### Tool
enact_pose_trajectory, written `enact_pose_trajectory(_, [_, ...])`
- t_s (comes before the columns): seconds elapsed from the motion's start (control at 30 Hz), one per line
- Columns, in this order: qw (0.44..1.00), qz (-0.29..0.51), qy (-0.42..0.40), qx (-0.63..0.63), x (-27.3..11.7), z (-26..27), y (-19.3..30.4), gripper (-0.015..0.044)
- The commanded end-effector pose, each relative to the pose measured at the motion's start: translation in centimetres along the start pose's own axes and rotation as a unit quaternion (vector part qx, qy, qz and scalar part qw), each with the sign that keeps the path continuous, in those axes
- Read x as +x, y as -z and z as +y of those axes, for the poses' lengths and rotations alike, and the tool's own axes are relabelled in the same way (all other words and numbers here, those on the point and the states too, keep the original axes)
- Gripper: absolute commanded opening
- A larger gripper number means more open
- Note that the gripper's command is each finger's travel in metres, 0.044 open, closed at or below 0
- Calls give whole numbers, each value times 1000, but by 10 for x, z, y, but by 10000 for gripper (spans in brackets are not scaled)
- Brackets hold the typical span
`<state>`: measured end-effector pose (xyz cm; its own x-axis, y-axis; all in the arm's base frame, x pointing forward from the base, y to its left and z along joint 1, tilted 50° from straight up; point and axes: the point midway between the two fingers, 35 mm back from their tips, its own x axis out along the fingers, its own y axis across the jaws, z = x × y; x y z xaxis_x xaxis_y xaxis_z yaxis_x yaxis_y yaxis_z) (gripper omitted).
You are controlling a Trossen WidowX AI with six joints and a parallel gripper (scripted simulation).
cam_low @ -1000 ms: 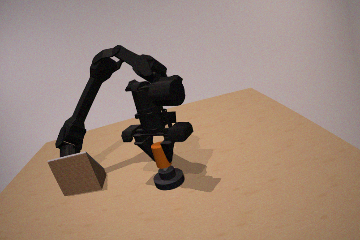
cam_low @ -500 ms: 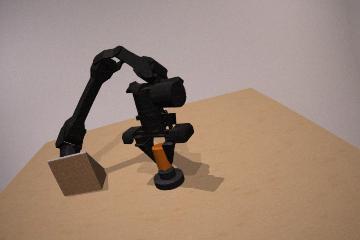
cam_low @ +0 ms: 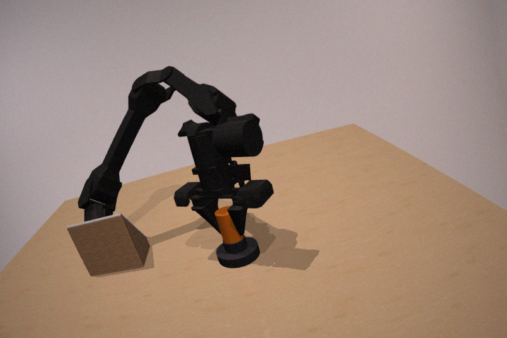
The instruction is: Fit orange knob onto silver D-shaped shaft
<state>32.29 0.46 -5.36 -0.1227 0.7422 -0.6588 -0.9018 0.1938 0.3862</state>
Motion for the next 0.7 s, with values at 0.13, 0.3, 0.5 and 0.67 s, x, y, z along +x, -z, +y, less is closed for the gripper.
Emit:
enact_pose_trajectory(0.13, [1000, 0, 0, -1, 0, 0, 0, 53])
enact_pose_trajectory(0.3, [1000, 0, 0, -1, 0, 0, 0, 184])
enact_pose_trajectory(0.5, [1000, 0, 0, -1, 0, 0, 0, 341])
enact_pose_trajectory(0.67, [1000, 0, 0, -1, 0, 0, 0, 440])
